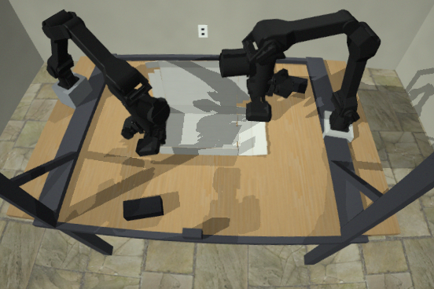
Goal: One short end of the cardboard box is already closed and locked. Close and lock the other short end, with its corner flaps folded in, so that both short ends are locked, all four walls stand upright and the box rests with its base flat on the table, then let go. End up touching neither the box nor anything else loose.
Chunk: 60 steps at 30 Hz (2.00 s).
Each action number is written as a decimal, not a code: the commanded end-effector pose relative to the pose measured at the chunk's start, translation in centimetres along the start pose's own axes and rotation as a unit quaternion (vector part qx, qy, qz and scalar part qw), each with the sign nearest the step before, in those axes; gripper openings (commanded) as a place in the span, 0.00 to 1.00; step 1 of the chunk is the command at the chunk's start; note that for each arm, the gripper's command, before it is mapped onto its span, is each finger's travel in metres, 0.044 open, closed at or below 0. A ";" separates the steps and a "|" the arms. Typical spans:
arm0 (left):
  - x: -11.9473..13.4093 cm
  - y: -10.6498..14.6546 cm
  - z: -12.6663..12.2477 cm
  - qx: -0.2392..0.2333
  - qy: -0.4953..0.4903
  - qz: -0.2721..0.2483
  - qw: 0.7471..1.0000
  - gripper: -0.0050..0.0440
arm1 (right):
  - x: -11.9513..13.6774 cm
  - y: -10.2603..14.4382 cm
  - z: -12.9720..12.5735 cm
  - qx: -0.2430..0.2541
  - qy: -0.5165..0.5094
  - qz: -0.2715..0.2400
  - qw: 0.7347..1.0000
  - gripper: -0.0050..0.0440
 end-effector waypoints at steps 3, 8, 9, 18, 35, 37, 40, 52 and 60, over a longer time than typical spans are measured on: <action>1.0 1.3 0.5 -0.007 -0.011 0.014 1.000 0.23 | 0.2 0.6 -0.1 -0.001 0.017 0.004 1.000 0.61; 1.0 1.3 0.5 -0.007 -0.011 0.014 1.000 0.23 | 0.8 -3.0 -0.3 -0.001 0.017 0.004 1.000 0.61; 1.0 1.3 0.5 -0.007 -0.011 0.014 1.000 0.23 | 0.8 -3.0 -0.3 -0.001 0.017 0.004 1.000 0.61; 1.0 1.3 0.5 -0.007 -0.011 0.014 1.000 0.23 | 0.3 -11.9 -0.1 -0.001 0.017 0.004 1.000 0.61; 1.0 1.3 0.5 -0.007 -0.011 0.014 1.000 0.23 | 0.2 -13.5 -0.1 -0.001 0.017 0.004 1.000 0.61; 1.0 1.3 0.5 -0.007 -0.011 0.014 1.000 0.23 | 0.2 -13.8 -0.1 -0.001 0.017 0.004 1.000 0.61; 1.0 1.3 0.5 -0.007 -0.011 0.014 1.000 0.23 | 0.2 -14.3 -0.1 -0.001 0.017 0.004 1.000 0.61; 1.0 1.3 0.5 -0.007 -0.011 0.014 1.000 0.23 | 0.1 -15.9 -0.1 -0.001 0.017 0.004 1.000 0.61; 1.0 1.3 0.5 -0.007 -0.011 0.014 1.000 0.23 | -0.6 -17.0 0.1 -0.002 0.017 0.000 1.000 0.61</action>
Point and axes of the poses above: on each arm, the point midway between the two fingers, 35 mm back from their tips, its own y axis back along the fingers, its own z axis across the jaws, x = y × z, the point moved 3 cm from there along y, back along the fingers, and after that the axes turned 3 degrees about y, right-handed, at the moved point
